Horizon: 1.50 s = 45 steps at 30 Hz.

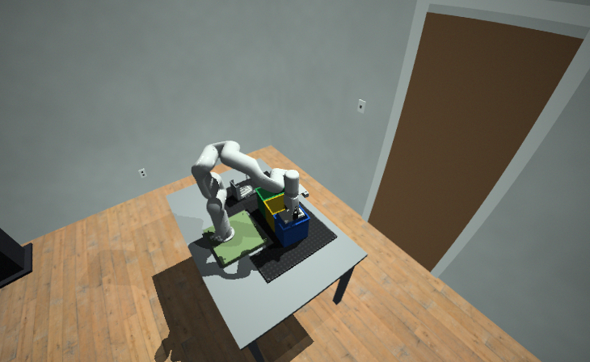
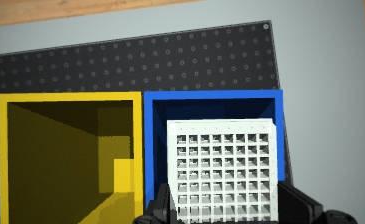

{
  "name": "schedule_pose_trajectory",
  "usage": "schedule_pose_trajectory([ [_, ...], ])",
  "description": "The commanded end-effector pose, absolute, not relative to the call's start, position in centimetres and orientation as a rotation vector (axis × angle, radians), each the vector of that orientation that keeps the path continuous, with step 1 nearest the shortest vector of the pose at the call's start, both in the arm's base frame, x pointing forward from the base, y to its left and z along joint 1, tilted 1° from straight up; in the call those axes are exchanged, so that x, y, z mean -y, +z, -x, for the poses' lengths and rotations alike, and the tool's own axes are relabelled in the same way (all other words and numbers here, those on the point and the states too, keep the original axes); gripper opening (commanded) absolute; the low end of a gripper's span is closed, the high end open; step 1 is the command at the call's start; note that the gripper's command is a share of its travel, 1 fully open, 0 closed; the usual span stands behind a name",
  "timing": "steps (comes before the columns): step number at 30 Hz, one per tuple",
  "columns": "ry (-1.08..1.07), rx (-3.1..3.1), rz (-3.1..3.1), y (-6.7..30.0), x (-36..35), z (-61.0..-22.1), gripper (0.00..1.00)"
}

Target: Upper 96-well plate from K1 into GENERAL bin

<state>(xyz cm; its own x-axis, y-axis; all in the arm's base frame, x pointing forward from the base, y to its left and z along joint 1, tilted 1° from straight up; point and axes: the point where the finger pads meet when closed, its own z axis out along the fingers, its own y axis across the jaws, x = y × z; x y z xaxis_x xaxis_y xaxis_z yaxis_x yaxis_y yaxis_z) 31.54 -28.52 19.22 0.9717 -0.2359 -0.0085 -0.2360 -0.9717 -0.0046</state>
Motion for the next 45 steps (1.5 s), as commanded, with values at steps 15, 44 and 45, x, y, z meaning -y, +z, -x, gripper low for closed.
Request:
schedule_pose_trajectory([
  [15, 0.007, -0.373, 3.116, 19.10, 28.58, -31.62, 0.00],
  [44, 0.007, -0.373, 3.116, 18.84, 28.58, -31.62, 1.00],
  [45, 0.007, -0.373, 3.116, 18.84, 28.58, -31.62, 1.00],
])
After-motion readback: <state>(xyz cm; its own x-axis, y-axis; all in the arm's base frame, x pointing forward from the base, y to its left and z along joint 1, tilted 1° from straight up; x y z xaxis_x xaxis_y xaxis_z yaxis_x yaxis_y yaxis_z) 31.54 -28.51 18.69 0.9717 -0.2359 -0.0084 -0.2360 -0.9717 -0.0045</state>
